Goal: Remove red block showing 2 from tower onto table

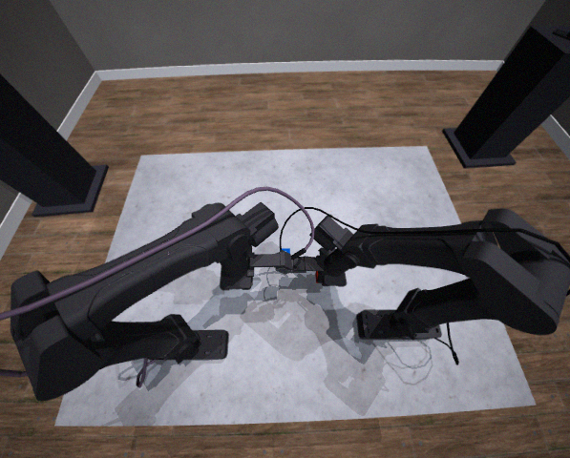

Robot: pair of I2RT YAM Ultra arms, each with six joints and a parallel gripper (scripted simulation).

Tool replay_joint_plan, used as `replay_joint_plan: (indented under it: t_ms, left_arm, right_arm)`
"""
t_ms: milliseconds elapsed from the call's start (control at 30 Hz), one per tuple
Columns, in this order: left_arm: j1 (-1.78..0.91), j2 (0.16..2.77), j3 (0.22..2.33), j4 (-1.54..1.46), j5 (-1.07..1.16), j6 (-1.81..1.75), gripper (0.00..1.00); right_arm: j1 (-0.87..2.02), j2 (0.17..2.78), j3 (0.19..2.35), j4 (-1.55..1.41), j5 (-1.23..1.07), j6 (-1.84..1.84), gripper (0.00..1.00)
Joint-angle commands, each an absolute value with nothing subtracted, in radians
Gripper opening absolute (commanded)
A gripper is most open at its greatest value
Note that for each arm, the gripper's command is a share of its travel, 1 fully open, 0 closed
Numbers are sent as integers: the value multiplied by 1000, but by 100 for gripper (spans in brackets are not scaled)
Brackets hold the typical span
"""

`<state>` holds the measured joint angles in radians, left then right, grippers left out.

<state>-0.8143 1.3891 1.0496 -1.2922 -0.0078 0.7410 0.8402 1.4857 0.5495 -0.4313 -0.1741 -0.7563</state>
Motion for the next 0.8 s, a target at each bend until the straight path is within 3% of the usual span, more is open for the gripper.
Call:
replay_joint_plan:
  t_ms: [0,300,400,433,767]
  left_arm:
    - [-820,1363,1070,-1294,-8,740,27]
    - [-820,1363,1070,-1294,-8,740,27]
    - [-820,1363,1070,-1294,-8,740,27]
    - [-820,1363,1070,-1294,-8,740,27]
    - [-820,1363,1070,-1294,-8,740,27]
  right_arm:
    - [831,1498,528,-410,-188,-766,27]
    - [831,1474,545,-448,-188,-766,27]
    - [838,1470,545,-448,-188,-757,54]
    - [843,1465,546,-449,-188,-748,56]
    - [853,1397,574,-492,-190,-736,56]
